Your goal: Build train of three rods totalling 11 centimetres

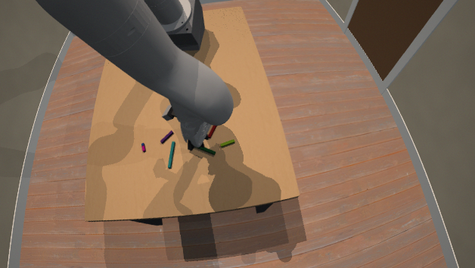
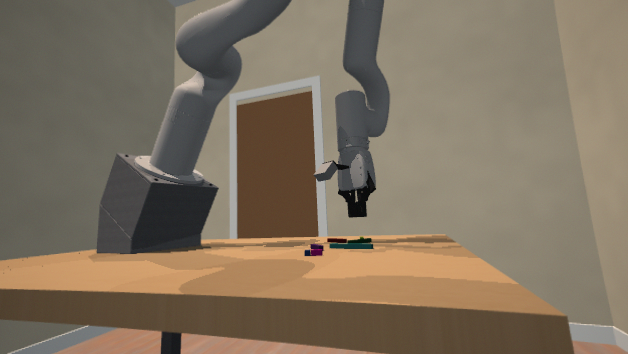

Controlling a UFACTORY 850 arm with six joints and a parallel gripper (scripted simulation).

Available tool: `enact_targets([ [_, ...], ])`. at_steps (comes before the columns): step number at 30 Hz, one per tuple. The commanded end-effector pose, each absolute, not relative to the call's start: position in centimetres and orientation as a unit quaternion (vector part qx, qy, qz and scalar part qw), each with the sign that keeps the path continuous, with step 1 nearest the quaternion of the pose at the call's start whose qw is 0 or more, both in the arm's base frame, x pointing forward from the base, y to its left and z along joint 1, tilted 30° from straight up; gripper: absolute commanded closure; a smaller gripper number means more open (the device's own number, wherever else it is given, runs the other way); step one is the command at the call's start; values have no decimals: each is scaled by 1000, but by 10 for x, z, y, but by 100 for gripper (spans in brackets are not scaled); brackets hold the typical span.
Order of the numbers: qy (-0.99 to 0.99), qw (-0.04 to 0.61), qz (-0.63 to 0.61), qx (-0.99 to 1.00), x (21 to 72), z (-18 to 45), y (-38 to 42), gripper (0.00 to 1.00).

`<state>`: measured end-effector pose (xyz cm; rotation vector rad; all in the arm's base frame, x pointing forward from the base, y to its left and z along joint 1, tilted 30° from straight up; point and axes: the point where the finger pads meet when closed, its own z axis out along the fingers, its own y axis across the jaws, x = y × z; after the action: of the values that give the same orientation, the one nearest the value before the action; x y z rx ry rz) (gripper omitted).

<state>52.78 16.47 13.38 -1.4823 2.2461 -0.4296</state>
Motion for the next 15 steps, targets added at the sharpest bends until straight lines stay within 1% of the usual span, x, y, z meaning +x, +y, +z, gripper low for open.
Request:
enact_targets([
  [1,806,207,-154,-532,528,134,165,76],
  [15,806,207,-155,-532,532,128,165,76],
])
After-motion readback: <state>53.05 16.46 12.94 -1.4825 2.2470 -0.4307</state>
